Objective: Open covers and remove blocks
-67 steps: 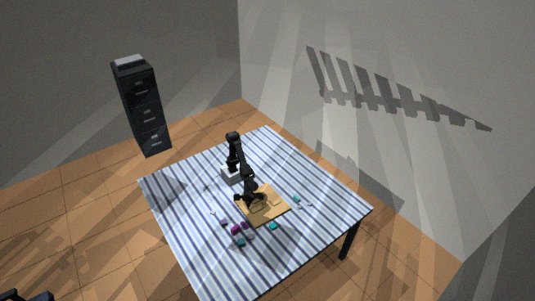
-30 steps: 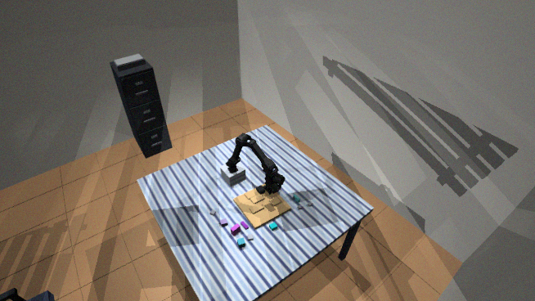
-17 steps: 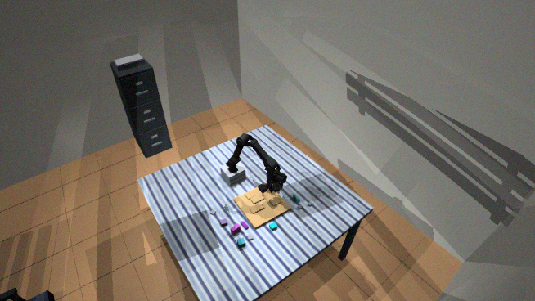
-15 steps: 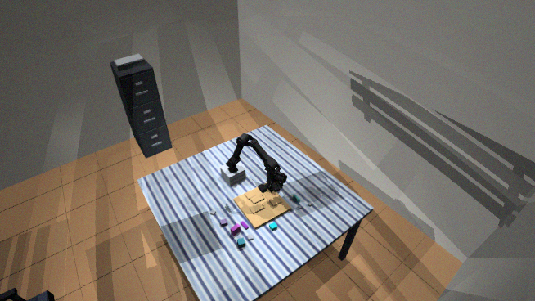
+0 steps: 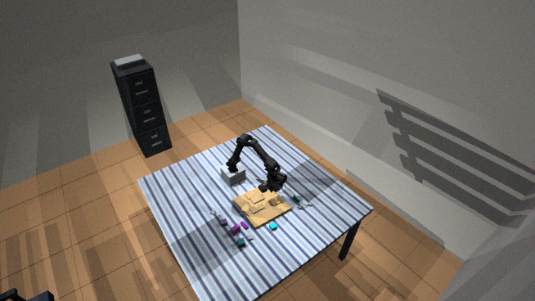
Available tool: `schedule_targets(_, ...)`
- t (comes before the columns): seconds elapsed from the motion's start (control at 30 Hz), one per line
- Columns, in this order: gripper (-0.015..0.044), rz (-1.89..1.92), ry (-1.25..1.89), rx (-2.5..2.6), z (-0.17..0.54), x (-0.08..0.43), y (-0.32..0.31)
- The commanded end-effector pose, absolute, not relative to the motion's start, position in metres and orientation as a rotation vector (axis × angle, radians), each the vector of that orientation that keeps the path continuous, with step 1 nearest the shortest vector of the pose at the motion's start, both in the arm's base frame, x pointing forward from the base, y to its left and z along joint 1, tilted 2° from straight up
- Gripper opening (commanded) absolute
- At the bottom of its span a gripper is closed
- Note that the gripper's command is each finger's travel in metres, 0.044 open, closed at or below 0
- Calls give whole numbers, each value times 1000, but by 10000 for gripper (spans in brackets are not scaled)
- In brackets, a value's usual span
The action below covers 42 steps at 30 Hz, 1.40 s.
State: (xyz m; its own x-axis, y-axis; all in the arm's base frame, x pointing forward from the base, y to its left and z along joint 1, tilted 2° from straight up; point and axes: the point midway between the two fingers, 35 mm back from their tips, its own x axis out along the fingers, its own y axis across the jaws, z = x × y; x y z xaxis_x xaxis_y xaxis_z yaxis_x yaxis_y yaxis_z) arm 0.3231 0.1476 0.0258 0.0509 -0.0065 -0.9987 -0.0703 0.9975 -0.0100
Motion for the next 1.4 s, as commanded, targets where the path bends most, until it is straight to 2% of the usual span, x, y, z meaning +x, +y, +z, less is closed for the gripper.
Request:
schedule_targets(0.0,0,49,1522,-55,25,323,148)
schedule_targets(1.37,0,49,1522,-55,-15,325,149)
